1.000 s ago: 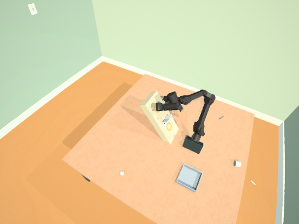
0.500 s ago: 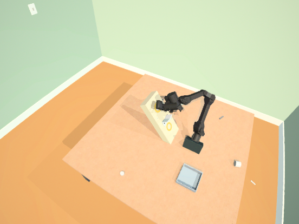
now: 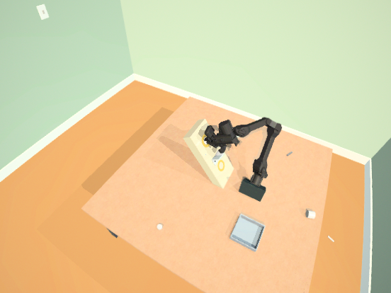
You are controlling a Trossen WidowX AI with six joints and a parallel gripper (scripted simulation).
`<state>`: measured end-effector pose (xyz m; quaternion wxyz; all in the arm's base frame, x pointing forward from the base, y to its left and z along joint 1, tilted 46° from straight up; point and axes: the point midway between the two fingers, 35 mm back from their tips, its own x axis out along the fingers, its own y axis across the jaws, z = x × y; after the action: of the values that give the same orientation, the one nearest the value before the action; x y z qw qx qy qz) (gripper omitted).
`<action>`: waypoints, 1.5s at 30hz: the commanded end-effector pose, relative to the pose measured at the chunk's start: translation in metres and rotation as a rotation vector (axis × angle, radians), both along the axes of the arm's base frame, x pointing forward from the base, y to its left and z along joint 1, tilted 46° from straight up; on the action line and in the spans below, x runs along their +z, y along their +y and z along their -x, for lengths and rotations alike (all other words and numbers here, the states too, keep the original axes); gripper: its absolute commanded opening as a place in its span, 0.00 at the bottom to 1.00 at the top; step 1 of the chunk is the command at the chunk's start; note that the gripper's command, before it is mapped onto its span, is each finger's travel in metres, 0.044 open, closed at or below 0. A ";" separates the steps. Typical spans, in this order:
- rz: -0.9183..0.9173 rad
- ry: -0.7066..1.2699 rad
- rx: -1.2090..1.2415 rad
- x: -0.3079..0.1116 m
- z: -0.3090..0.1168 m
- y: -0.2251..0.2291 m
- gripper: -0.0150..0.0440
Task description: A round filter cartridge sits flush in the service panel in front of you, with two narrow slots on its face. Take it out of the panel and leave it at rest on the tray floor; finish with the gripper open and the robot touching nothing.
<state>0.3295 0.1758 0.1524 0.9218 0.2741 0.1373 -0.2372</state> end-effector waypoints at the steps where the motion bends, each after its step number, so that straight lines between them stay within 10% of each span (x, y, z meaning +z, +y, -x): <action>1: -0.140 -0.047 -0.065 -0.003 -0.006 -0.003 0.25; 21: -0.717 -0.294 -0.329 -0.002 -0.006 -0.003 0.25; 45: -0.606 -0.247 -0.278 -0.003 -0.006 -0.003 0.25</action>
<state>0.3293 0.1756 0.1519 0.7729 0.5723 0.0479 -0.2698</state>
